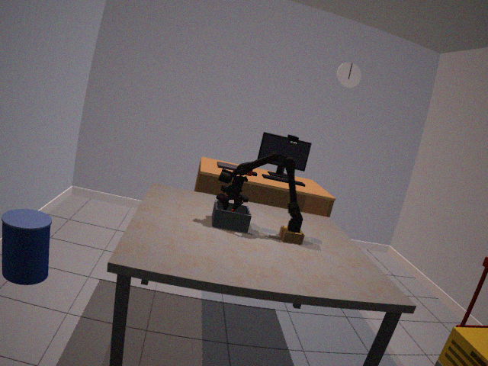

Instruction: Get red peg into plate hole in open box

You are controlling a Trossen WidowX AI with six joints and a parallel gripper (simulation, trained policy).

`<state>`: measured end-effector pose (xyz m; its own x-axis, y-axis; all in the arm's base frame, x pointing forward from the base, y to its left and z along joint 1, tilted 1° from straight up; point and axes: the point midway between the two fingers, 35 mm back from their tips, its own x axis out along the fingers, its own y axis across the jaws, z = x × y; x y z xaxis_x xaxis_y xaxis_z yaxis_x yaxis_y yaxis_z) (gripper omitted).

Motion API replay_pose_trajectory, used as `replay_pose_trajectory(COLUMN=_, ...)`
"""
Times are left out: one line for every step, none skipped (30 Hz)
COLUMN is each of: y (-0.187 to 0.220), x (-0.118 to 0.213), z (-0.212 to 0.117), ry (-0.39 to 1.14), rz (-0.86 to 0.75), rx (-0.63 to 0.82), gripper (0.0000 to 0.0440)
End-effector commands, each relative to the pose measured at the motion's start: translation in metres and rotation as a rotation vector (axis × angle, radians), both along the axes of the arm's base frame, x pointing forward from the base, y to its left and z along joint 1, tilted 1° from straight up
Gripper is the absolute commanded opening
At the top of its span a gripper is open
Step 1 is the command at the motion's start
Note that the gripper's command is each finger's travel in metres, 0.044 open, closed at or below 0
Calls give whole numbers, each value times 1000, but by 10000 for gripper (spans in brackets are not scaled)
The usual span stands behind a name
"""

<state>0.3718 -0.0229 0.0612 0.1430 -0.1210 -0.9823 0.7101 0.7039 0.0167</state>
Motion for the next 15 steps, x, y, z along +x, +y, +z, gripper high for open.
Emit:
replay_pose_trajectory(y=0, x=15, z=10, ry=-17, rz=9, rx=27, gripper=378)
replay_pose_trajectory(y=0, x=18, z=12, ry=-19, rz=11, rx=35, gripper=404)
replay_pose_trajectory(y=1, x=22, z=14, ry=-21, rz=12, rx=43, gripper=431)
replay_pose_trajectory(y=1, x=25, z=16, ry=-23, rz=14, rx=51, gripper=440)
replay_pose_trajectory(y=2, x=28, z=18, ry=-24, rz=16, rx=60, gripper=440)
replay_pose_trajectory(y=3, x=32, z=19, ry=-25, rz=20, rx=69, gripper=440)
replay_pose_trajectory(y=4, x=35, z=21, ry=-26, rz=24, rx=77, gripper=440)
replay_pose_trajectory(y=6, x=38, z=24, ry=-30, rz=27, rx=87, gripper=440)
replay_pose_trajectory(y=7, x=41, z=26, ry=-35, rz=31, rx=95, gripper=440)
replay_pose_trajectory(y=8, x=44, z=29, ry=-40, rz=35, rx=102, gripper=440)
replay_pose_trajectory(y=10, x=48, z=31, ry=-46, rz=39, rx=110, gripper=440)
replay_pose_trajectory(y=11, x=51, z=34, ry=-53, rz=43, rx=117, gripper=440)
replay_pose_trajectory(y=13, x=54, z=36, ry=-60, rz=47, rx=124, gripper=440)
replay_pose_trajectory(y=15, x=58, z=38, ry=-67, rz=51, rx=130, gripper=440)
replay_pose_trajectory(y=17, x=61, z=41, ry=-74, rz=56, rx=136, gripper=440)
